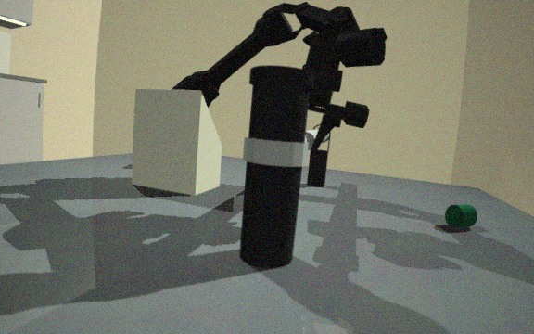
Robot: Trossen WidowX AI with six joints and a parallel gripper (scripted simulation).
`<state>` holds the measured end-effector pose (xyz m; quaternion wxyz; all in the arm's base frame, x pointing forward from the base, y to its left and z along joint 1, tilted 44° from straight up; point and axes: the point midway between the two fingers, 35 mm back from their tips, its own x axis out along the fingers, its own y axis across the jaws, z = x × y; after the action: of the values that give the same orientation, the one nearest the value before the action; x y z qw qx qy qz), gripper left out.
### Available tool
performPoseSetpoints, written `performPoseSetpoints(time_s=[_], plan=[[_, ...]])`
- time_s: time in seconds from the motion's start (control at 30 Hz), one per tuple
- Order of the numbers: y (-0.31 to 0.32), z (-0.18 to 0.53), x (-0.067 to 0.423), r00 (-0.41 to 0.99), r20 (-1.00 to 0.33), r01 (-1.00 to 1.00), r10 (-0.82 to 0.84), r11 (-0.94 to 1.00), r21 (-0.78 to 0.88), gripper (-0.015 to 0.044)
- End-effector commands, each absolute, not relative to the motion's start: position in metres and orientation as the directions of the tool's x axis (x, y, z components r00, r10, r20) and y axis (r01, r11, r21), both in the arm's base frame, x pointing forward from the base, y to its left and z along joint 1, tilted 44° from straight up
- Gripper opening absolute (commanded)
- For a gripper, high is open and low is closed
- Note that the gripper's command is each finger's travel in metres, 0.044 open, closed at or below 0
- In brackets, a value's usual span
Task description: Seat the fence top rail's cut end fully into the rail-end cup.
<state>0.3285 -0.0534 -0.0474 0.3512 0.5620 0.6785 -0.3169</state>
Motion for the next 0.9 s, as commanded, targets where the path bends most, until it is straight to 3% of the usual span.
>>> performPoseSetpoints(time_s=[0.0, 0.27, 0.8, 0.87], plan=[[-0.053, -0.047, 0.329, -0.122, -0.833, 0.985, 0.540, 0.168, -0.035, 0.0000], [-0.053, -0.047, 0.329, -0.122, -0.833, 0.985, 0.540, 0.168, -0.035, 0.0000], [-0.054, -0.022, 0.328, -0.123, -0.832, 0.985, 0.540, 0.168, -0.036, 0.0420], [-0.054, -0.008, 0.327, -0.123, -0.832, 0.985, 0.541, 0.168, -0.037, 0.0440]])
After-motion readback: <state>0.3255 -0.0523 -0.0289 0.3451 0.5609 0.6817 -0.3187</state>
